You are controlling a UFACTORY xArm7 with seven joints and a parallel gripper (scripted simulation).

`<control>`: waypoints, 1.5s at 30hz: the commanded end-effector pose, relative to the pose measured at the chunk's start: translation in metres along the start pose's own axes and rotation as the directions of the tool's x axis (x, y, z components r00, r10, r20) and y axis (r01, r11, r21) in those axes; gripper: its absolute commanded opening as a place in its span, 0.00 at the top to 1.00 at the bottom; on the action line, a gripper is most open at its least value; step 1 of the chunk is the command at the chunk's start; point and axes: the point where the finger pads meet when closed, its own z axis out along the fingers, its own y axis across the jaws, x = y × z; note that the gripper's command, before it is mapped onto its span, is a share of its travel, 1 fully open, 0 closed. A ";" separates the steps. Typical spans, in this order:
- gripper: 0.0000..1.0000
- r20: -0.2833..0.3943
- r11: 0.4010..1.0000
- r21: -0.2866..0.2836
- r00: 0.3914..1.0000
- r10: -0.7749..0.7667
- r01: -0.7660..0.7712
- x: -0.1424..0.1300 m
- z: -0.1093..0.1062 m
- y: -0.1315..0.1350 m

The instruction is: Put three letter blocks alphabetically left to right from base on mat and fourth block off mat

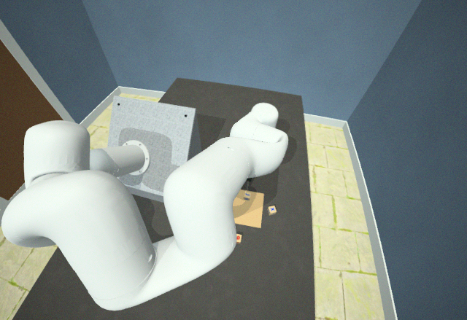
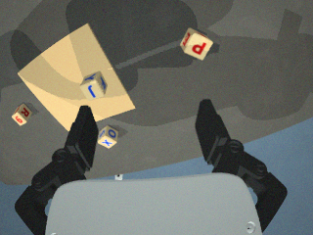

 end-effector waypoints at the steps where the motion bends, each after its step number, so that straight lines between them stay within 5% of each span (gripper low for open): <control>1: 0.00 -0.003 0.995 -0.002 0.995 -0.096 0.096 0.001 -0.002 0.006; 18: 0.00 -0.002 0.898 -0.005 0.898 -0.440 0.440 0.010 0.000 0.024; 35: 0.00 -0.001 0.685 -0.009 0.685 -0.728 0.728 0.019 0.002 0.042; 45: 0.00 0.001 0.484 -0.012 0.484 -0.875 0.875 0.026 0.003 0.054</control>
